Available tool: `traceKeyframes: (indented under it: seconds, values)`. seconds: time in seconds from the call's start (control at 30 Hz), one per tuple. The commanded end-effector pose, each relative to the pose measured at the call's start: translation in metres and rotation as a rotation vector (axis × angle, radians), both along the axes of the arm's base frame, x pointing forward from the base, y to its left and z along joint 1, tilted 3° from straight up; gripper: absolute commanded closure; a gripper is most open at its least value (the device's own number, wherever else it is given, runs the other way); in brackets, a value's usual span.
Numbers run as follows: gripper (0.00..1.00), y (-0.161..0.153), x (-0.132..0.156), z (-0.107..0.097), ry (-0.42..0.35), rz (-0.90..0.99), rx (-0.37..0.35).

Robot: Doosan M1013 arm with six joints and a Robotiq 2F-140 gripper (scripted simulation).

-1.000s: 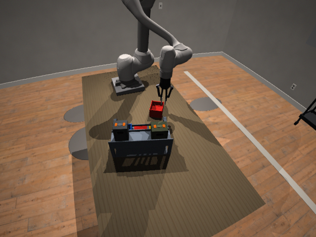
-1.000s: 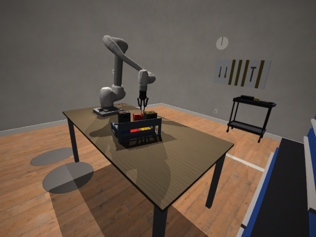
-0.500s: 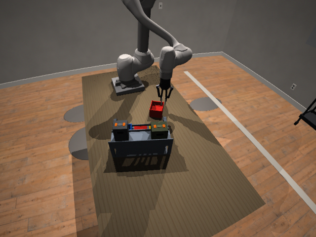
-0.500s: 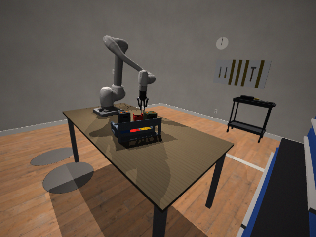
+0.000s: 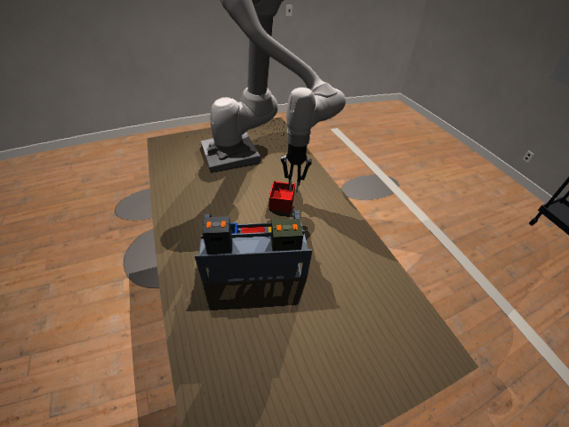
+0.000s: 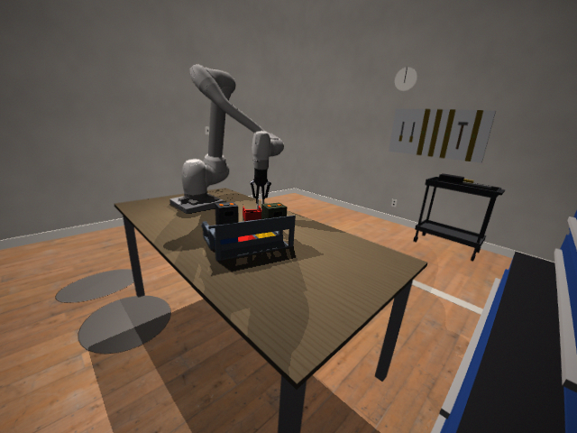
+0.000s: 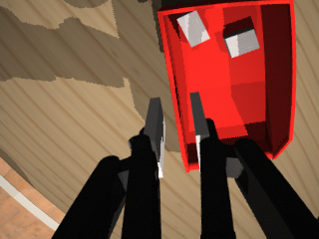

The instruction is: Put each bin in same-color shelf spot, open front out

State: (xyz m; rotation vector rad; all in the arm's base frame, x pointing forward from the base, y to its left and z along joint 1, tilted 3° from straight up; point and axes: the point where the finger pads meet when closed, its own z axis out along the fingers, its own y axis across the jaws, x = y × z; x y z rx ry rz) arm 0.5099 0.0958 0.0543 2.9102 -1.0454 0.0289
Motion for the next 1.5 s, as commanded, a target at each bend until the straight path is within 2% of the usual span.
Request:
traceKeyframes:
  seconds: [0.0, 0.43, 1.43, 1.47]
  values:
    - [0.76, 0.0, 0.0, -0.004, 0.0, 0.0, 0.0]
    - [0.76, -0.001, 0.0, -0.019, 0.0, 0.0, 0.0]
    - [0.76, -0.001, 0.0, -0.024, 0.0, 0.0, 0.0]
    - [0.9, -0.001, 0.0, -0.024, 0.0, 0.0, 0.0]
